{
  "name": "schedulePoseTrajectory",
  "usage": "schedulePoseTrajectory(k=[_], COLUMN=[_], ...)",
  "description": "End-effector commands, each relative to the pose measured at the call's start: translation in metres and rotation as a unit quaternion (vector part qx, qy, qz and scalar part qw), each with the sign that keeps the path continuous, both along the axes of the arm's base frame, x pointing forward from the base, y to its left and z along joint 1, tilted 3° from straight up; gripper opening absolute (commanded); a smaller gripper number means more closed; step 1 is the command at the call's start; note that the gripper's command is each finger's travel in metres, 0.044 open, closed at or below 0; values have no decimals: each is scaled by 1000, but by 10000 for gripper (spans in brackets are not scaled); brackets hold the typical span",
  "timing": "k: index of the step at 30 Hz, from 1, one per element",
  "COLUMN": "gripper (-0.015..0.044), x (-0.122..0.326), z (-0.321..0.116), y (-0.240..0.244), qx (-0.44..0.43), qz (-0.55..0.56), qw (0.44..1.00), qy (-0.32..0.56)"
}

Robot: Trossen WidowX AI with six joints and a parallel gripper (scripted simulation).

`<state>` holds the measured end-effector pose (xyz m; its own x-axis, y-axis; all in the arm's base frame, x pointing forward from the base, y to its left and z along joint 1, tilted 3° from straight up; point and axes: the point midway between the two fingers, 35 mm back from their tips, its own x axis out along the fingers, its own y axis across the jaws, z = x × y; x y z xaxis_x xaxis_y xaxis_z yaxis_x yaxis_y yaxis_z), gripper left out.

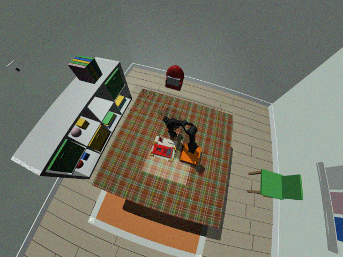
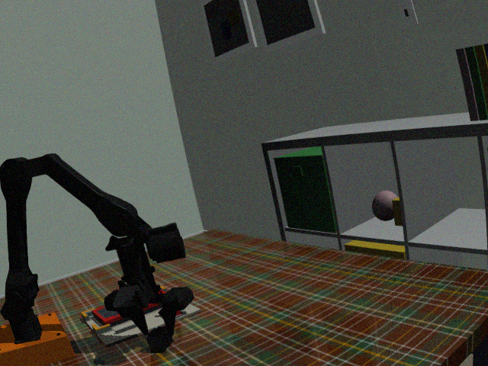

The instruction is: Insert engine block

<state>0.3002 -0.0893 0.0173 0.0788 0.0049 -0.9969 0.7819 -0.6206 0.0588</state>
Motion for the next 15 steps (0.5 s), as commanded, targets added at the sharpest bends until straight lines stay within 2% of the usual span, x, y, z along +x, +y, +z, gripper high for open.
schedulePoseTrajectory(k=[1, 2, 11, 15], gripper=[204, 177, 117, 12], x=[-1, -1, -1, 0], z=[-1, -1, -1, 4], y=[-1, -1, -1, -1], qx=[-2, -2, -2, -2], qz=[-3, -3, -3, -3], qw=[1000, 1000, 1000, 1000], qy=[2, 2, 2, 1])
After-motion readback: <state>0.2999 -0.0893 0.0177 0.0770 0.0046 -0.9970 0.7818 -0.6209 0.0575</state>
